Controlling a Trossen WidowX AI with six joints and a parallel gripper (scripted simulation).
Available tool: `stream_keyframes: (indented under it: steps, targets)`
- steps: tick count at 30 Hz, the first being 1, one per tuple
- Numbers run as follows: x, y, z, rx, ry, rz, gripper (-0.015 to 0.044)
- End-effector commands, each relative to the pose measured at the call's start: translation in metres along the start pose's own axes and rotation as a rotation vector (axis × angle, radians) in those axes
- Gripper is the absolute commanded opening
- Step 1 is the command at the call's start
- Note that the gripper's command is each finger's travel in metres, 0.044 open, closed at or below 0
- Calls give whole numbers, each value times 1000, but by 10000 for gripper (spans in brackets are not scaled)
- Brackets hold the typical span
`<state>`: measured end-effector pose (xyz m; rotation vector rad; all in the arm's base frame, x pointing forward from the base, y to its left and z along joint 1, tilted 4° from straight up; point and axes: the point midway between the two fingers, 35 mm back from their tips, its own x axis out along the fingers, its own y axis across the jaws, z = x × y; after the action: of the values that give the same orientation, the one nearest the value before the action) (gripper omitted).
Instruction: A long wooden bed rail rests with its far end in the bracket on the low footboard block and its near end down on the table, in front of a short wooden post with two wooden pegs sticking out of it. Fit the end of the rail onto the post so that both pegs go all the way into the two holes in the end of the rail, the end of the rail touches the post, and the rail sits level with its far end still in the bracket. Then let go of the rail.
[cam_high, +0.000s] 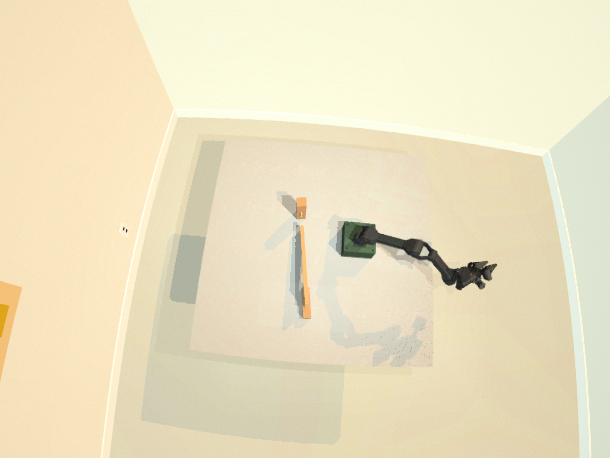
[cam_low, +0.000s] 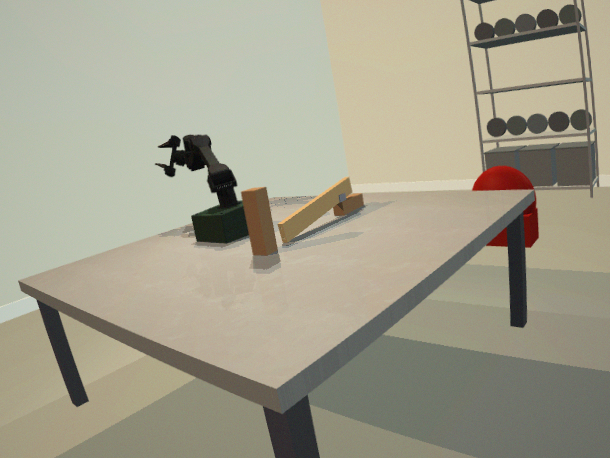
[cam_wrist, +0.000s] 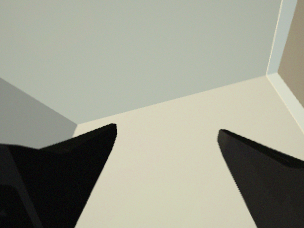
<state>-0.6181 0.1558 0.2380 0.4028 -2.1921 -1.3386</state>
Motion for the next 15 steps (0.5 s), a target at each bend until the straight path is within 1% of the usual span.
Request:
stream_keyframes:
  steps: [1, 2, 6, 9, 15]
  targets:
    - [-2, 1, 2, -5, -7, 1, 426]
    - [-8, 5, 8, -21, -26, 6, 440]
    - [-59, 34, 48, -144, -181, 27, 440]
    - [-88, 48, 67, -208, -265, 30, 440]
    - [-177, 85, 107, -364, -496, 16, 440]
